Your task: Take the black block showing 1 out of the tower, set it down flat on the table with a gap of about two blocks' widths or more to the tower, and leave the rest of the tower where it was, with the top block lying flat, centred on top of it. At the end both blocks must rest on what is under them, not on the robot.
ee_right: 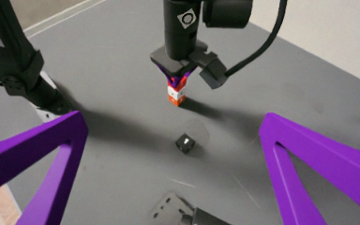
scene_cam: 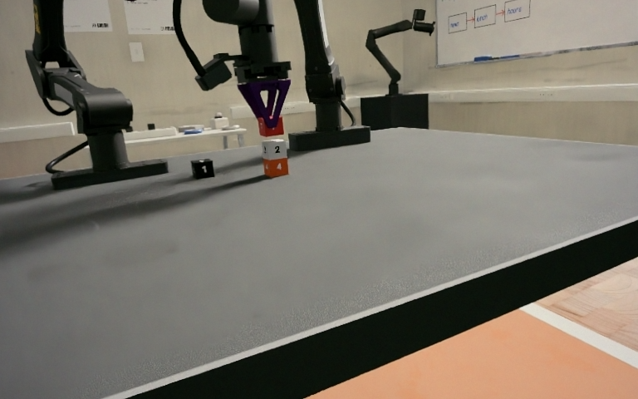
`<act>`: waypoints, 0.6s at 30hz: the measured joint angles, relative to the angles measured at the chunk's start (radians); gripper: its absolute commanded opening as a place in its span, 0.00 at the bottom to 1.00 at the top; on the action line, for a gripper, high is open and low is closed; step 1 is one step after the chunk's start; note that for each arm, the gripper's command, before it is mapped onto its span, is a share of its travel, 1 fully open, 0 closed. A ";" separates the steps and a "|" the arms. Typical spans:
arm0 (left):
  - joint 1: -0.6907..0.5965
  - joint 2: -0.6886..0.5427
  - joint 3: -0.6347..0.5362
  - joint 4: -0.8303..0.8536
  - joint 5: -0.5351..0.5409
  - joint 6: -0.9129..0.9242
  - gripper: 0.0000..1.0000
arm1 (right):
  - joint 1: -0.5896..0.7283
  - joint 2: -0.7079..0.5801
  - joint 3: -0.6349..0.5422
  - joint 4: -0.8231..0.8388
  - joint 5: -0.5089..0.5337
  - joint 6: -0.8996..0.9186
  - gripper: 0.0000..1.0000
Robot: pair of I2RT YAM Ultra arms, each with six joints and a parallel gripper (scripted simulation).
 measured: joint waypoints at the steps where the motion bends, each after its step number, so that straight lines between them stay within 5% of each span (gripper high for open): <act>1: 0.000 0.000 -0.002 0.002 0.000 0.000 0.27 | 0.000 0.000 0.000 0.000 0.000 0.000 1.00; 18: 0.000 0.000 -0.025 0.031 0.000 0.000 0.27 | 0.000 0.000 0.000 0.000 0.000 0.000 1.00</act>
